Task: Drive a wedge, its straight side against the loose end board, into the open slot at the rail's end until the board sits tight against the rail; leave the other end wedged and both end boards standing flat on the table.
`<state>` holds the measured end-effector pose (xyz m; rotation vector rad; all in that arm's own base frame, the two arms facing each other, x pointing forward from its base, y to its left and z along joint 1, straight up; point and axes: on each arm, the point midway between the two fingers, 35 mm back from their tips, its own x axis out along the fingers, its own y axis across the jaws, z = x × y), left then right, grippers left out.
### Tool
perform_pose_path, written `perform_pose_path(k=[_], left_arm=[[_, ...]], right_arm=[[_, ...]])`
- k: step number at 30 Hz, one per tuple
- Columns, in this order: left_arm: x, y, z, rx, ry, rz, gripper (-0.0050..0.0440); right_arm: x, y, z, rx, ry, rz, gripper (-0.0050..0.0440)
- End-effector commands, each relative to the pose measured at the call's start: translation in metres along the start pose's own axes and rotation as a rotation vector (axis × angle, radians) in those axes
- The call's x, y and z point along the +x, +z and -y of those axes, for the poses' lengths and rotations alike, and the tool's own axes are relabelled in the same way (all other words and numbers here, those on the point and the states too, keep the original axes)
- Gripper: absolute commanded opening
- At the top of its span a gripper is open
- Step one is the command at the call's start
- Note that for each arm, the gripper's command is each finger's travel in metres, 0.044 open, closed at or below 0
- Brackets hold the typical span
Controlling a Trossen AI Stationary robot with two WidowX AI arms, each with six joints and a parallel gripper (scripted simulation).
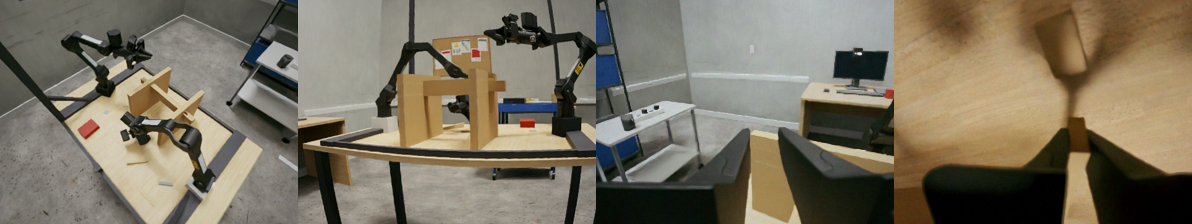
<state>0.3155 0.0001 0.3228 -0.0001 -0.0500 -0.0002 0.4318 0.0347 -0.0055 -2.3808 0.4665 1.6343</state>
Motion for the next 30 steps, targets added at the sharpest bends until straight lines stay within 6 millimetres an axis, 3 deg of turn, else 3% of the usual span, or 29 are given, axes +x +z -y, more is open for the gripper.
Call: perform_pose_path(k=[1, 23, 27, 30], left_arm=[[0.000, 0.010, 0.000, 0.002, 0.001, 0.022, 0.0085], [0.000, 0.010, 0.000, 0.002, 0.001, 0.022, 0.0085], [0.000, 0.010, 0.000, 0.002, 0.001, 0.022, 0.0085], [0.000, 0.010, 0.000, 0.002, 0.001, 0.022, 0.0085]], right_arm=[[-0.019, -0.016, 0.006, 0.009, -0.028, -0.041, 0.0010], [-0.051, -0.029, 0.011, 0.015, -0.064, -0.057, 0.0010], [-0.069, -0.036, 0.018, 0.020, -0.124, -0.082, 0.0010], [-0.094, -0.044, 0.027, 0.025, -0.206, -0.113, 0.0010]])
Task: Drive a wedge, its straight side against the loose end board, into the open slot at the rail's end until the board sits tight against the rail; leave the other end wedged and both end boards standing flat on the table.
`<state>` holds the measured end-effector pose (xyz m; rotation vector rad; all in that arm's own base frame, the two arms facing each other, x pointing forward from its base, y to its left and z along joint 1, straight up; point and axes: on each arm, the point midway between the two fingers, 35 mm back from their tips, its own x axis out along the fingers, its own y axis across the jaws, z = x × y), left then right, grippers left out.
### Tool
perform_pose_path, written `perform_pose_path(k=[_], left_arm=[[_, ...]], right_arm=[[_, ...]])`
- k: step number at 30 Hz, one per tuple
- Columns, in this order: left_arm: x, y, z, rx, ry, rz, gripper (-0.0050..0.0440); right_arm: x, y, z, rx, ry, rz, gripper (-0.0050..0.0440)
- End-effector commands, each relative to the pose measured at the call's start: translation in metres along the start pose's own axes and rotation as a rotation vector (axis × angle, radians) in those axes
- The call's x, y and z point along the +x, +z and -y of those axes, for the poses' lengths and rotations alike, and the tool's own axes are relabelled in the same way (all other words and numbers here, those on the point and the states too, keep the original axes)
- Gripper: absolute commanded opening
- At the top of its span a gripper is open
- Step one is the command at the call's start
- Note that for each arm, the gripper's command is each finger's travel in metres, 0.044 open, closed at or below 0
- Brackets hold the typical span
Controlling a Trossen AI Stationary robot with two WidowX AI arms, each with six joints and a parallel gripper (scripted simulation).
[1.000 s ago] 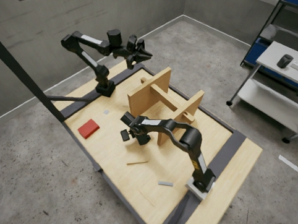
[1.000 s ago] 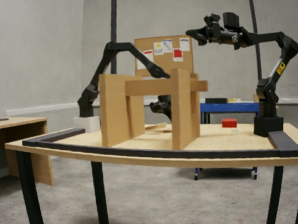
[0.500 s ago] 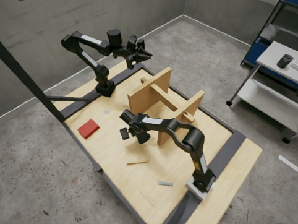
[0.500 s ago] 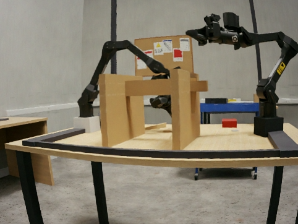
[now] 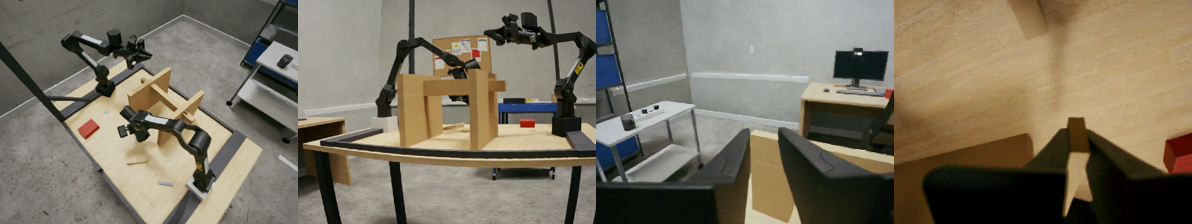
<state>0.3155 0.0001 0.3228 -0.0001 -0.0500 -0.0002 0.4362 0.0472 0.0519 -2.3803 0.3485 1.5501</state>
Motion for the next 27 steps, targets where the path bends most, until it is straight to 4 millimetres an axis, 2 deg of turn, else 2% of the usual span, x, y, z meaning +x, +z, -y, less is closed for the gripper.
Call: perform_pose_path(k=[1, 4, 7, 10, 13, 15, 17, 18, 19, 21, 23, 24, 25, 26, 27], left_arm=[[0.000, 0.010, 0.000, 0.002, 0.001, 0.022, 0.0085], [0.000, 0.010, 0.000, 0.002, 0.001, 0.022, 0.0085], [0.000, 0.010, 0.000, 0.002, 0.001, 0.022, 0.0085], [0.000, 0.010, 0.000, 0.002, 0.001, 0.022, 0.0085], [0.000, 0.010, 0.000, 0.002, 0.001, 0.022, 0.0085], [0.000, 0.010, 0.000, 0.002, 0.001, 0.022, 0.0085], [0.000, 0.010, 0.000, 0.002, 0.001, 0.022, 0.0085], [0.000, 0.010, 0.000, 0.002, 0.001, 0.022, 0.0085], [0.000, 0.010, 0.000, 0.002, 0.001, 0.022, 0.0085], [0.000, 0.010, 0.000, 0.002, 0.001, 0.022, 0.0085], [0.000, 0.010, 0.000, 0.002, 0.001, 0.022, 0.0085], [0.000, 0.010, 0.000, 0.002, 0.001, 0.022, 0.0085], [0.000, 0.010, 0.000, 0.002, 0.001, 0.022, 0.0085], [0.000, 0.010, 0.000, 0.002, 0.001, 0.022, 0.0085], [0.000, 0.010, 0.000, 0.002, 0.001, 0.022, 0.0085]], right_arm=[[-0.048, -0.028, 0.023, 0.010, -0.135, -0.094, 0.0010], [-0.079, -0.033, 0.036, 0.007, -0.238, -0.116, 0.0010], [-0.080, -0.031, 0.037, 0.007, -0.249, -0.108, 0.0010], [-0.110, -0.031, 0.044, -0.001, -0.343, -0.128, 0.0010], [-0.149, -0.041, 0.057, -0.014, -0.449, -0.185, 0.0010], [-0.171, -0.042, 0.062, -0.026, -0.510, -0.205, 0.0010], [-0.165, -0.063, 0.022, 0.190, -0.452, -0.212, 0.0010], [-0.177, -0.066, 0.019, 0.249, -0.478, -0.219, 0.0010], [-0.176, -0.065, 0.014, 0.295, -0.483, -0.205, 0.0010], [-0.192, -0.076, 0.000, 0.389, -0.501, -0.235, 0.0010], [-0.192, -0.076, 0.000, 0.389, -0.501, -0.235, 0.0010], [-0.185, -0.072, 0.001, 0.392, -0.496, -0.214, 0.0010], [-0.198, -0.079, -0.006, 0.431, -0.508, -0.244, 0.0010], [-0.201, -0.081, -0.013, 0.472, -0.510, -0.248, 0.0010], [-0.215, -0.087, -0.025, 0.543, -0.527, -0.277, 0.0010]])
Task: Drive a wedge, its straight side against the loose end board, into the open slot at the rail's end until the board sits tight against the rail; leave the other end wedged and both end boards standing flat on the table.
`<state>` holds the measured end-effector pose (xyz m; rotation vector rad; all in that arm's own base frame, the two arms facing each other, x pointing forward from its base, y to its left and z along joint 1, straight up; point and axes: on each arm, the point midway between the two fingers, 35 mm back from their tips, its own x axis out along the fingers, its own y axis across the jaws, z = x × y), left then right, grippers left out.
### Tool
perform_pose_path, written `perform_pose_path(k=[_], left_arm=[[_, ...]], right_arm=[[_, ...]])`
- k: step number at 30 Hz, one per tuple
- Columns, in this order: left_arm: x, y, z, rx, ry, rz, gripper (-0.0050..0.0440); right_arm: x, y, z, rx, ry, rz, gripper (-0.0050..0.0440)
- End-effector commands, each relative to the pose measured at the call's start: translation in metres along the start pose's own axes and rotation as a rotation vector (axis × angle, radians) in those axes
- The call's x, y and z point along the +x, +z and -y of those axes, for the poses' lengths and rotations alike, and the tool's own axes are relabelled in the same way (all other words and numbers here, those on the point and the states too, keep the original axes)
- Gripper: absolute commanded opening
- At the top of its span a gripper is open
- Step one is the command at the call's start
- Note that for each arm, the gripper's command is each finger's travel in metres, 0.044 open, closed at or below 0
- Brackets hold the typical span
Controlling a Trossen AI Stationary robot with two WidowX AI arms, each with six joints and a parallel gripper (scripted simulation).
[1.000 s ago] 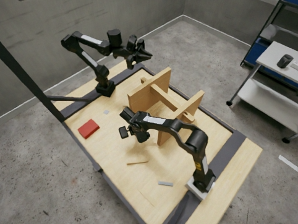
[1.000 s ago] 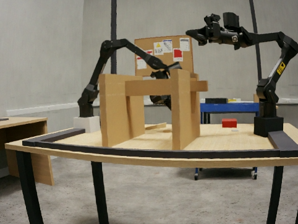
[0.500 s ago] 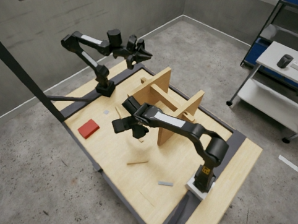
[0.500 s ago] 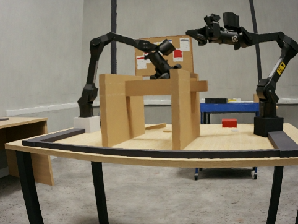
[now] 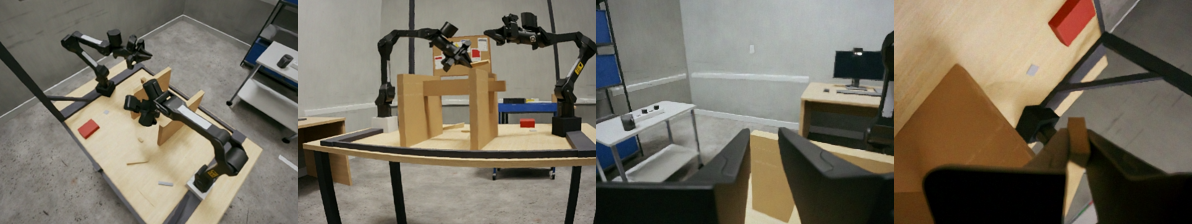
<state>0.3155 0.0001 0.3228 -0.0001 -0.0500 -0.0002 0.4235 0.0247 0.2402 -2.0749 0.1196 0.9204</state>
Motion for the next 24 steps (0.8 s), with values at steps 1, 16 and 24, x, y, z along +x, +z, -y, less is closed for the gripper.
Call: perform_pose_path(k=[1, 16, 24], left_arm=[[0.000, 0.010, 0.000, 0.002, 0.001, 0.022, 0.0085], [0.000, 0.010, 0.000, 0.002, 0.001, 0.022, 0.0085], [0.000, 0.010, 0.000, 0.002, 0.001, 0.022, 0.0085]], right_arm=[[-0.043, -0.033, 0.007, 0.152, -0.066, -0.106, 0.0010], [-0.140, -0.091, -0.027, 0.741, -0.198, -0.315, 0.0010], [-0.174, -0.118, -0.079, 1.215, -0.265, -0.406, 0.0010]])
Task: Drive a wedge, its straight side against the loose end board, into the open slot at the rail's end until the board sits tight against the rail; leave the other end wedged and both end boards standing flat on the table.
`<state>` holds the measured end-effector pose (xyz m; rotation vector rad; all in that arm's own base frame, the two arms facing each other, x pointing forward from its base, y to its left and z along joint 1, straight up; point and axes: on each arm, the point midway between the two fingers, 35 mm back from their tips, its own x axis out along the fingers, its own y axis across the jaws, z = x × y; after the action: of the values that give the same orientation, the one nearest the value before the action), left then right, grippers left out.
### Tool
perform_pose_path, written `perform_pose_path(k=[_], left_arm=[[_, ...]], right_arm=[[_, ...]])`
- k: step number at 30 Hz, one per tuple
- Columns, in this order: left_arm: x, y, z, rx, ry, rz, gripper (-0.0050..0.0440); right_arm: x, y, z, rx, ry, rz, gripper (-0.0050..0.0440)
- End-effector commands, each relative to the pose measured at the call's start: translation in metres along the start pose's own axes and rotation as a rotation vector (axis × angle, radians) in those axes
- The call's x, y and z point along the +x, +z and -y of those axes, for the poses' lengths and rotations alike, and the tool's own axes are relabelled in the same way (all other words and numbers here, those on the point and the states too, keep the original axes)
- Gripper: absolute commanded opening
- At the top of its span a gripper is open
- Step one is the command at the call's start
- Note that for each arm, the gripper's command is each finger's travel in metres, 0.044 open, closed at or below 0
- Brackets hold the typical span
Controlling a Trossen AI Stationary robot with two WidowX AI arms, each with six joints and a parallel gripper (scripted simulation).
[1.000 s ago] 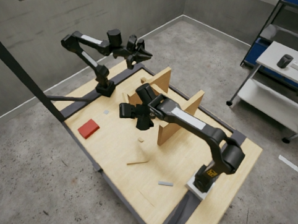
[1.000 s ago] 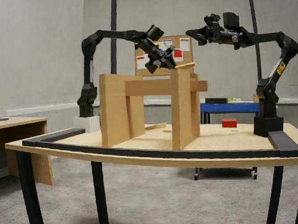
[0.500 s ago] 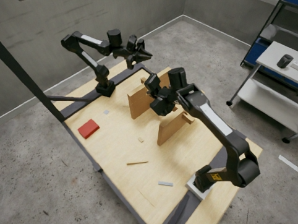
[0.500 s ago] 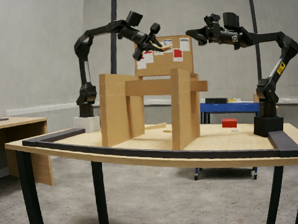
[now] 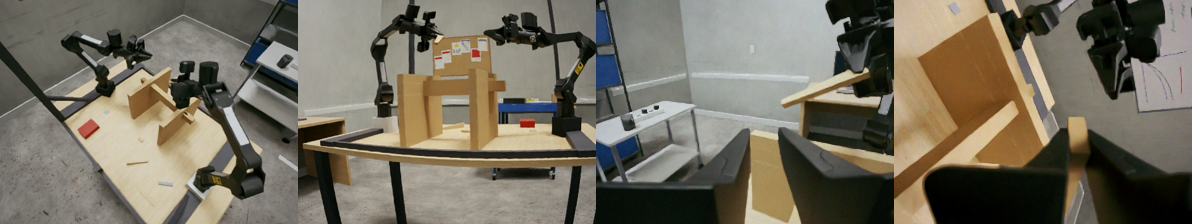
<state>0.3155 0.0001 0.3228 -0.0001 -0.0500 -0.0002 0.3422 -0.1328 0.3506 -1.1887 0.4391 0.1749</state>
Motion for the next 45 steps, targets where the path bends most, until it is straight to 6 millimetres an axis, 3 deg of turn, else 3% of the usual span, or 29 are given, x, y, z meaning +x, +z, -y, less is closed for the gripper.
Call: perform_pose_path(k=[1, 4, 7, 21, 23, 25, 26, 27, 28, 30, 35, 37, 38, 45], left_arm=[[0.000, 0.010, 0.000, 0.002, 0.001, 0.022, 0.0085], [0.000, 0.010, 0.000, 0.002, 0.001, 0.022, 0.0085], [0.000, 0.010, 0.000, 0.002, 0.001, 0.022, 0.0085], [0.000, 0.010, 0.000, 0.002, 0.001, 0.022, 0.0085], [0.000, 0.010, 0.000, 0.002, 0.001, 0.022, 0.0085], [0.000, 0.010, 0.000, 0.002, 0.001, 0.022, 0.0085], [0.000, 0.010, 0.000, 0.002, 0.001, 0.022, 0.0085], [0.000, 0.010, 0.000, 0.002, 0.001, 0.022, 0.0085], [0.000, 0.010, 0.000, 0.002, 0.001, 0.022, 0.0085], [0.000, 0.010, 0.000, 0.002, 0.001, 0.022, 0.0085], [0.000, 0.010, 0.000, 0.002, 0.001, 0.022, 0.0085], [0.000, 0.010, 0.000, 0.002, 0.001, 0.022, 0.0085], [0.000, 0.010, 0.000, 0.002, 0.001, 0.022, 0.0085], [0.000, 0.010, 0.000, 0.002, 0.001, 0.022, 0.0085]], right_arm=[[-0.006, -0.029, 0.001, 0.205, -0.008, -0.047, 0.0010], [-0.019, -0.048, 0.013, 0.357, -0.058, -0.081, 0.0010], [-0.019, -0.043, 0.013, 0.345, -0.055, -0.068, 0.0010], [-0.079, -0.137, 0.024, 1.088, -0.272, -0.208, 0.0010], [-0.079, -0.137, 0.024, 1.088, -0.272, -0.208, 0.0010], [-0.088, -0.150, 0.022, 1.196, -0.308, -0.221, 0.0010], [-0.075, -0.145, -0.013, 1.238, -0.225, -0.236, 0.0010], [-0.067, -0.135, -0.035, 1.204, -0.170, -0.237, 0.0010], [-0.074, -0.135, -0.030, 1.170, -0.203, -0.241, 0.0010], [-0.078, -0.137, -0.038, 1.167, -0.225, -0.260, 0.0010], [-0.077, -0.132, -0.082, 1.208, -0.184, -0.286, 0.0010], [-0.080, -0.106, -0.040, 1.151, -0.171, -0.103, 0.0010], [-0.074, -0.101, -0.057, 1.189, -0.109, -0.074, 0.0010], [-0.068, -0.088, -0.064, 1.212, -0.031, 0.019, 0.0010]])
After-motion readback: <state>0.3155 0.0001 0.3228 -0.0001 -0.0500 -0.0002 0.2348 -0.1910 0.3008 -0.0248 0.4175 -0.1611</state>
